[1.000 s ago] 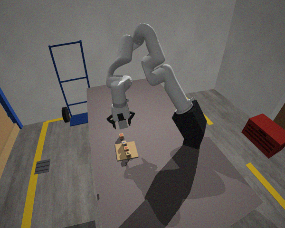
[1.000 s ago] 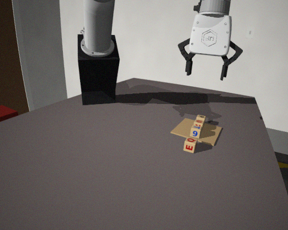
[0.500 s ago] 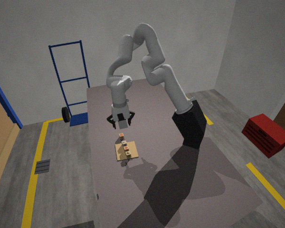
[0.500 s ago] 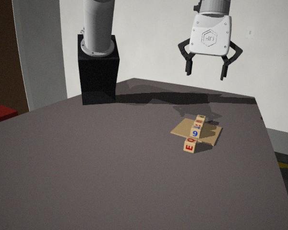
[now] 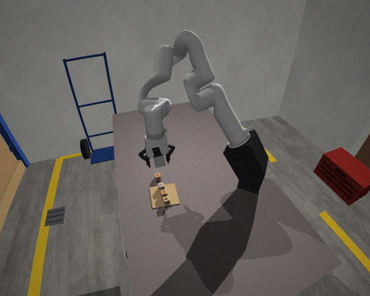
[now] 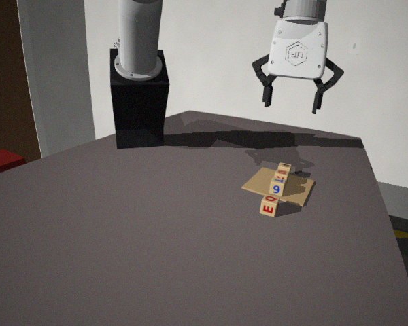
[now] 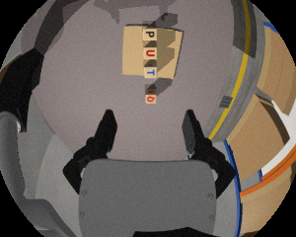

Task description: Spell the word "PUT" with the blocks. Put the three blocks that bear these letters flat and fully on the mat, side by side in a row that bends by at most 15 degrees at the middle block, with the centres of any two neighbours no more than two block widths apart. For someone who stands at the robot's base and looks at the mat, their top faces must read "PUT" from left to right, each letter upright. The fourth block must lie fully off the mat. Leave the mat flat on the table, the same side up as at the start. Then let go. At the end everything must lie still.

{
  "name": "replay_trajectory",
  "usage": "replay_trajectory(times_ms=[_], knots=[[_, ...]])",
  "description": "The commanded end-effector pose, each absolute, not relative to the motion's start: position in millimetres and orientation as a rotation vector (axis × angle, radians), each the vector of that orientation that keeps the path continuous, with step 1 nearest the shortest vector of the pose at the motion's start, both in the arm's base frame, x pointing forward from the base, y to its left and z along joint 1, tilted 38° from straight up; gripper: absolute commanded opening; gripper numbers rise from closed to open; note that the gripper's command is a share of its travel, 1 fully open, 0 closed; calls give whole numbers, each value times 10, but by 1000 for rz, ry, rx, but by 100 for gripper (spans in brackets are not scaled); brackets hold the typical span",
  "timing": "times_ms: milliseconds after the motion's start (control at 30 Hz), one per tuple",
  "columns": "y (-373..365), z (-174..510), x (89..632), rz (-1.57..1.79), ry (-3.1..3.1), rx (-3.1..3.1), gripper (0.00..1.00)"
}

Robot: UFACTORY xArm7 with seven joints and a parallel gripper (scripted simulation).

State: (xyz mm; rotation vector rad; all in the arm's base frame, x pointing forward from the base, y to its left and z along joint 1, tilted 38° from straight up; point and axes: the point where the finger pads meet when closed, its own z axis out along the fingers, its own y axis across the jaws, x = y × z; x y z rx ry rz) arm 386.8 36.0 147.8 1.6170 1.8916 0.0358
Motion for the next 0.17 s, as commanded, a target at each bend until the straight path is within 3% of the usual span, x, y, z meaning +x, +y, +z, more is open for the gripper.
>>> replay_trajectory(times_ms=[0,133], knots=[[370,1486,3873,39,1892,1615,100],[370,1486,3873,39,1892,1615,100]])
